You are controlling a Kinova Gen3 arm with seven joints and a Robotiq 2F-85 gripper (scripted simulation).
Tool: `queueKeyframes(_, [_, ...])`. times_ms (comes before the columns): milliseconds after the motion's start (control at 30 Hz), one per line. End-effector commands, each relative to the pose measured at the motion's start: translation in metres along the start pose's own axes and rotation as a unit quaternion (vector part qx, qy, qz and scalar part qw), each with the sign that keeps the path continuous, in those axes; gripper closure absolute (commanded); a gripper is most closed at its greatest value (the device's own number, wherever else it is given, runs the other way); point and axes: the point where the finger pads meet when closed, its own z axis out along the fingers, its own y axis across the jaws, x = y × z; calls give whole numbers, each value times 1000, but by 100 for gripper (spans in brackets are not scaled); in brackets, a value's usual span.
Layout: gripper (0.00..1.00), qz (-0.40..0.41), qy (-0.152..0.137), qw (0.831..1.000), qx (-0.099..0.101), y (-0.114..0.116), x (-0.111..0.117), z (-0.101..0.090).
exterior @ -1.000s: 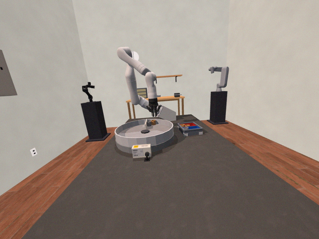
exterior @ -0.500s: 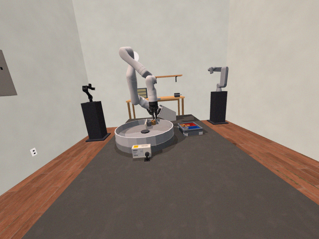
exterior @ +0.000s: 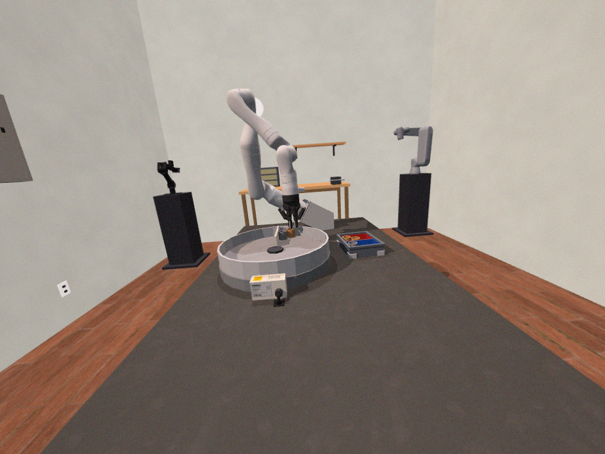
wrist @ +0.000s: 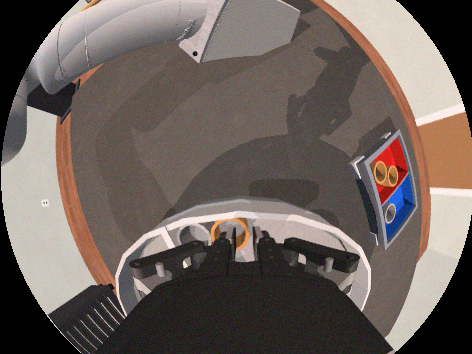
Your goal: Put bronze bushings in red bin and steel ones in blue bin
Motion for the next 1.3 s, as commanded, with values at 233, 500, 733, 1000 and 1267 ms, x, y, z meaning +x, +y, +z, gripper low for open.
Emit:
queueKeyframes(233, [82, 0, 0, 1000, 3, -1, 0, 9])
queueKeyframes(500, [82, 0, 0, 1000, 3, -1, 0, 14])
queueKeyframes(733, [82, 0, 0, 1000, 3, -1, 0, 20])
queueKeyframes(1000, [82, 0, 0, 1000, 3, -2, 0, 23])
queueKeyframes(1267, [100, 0, 0, 1000, 3, -1, 0, 22])
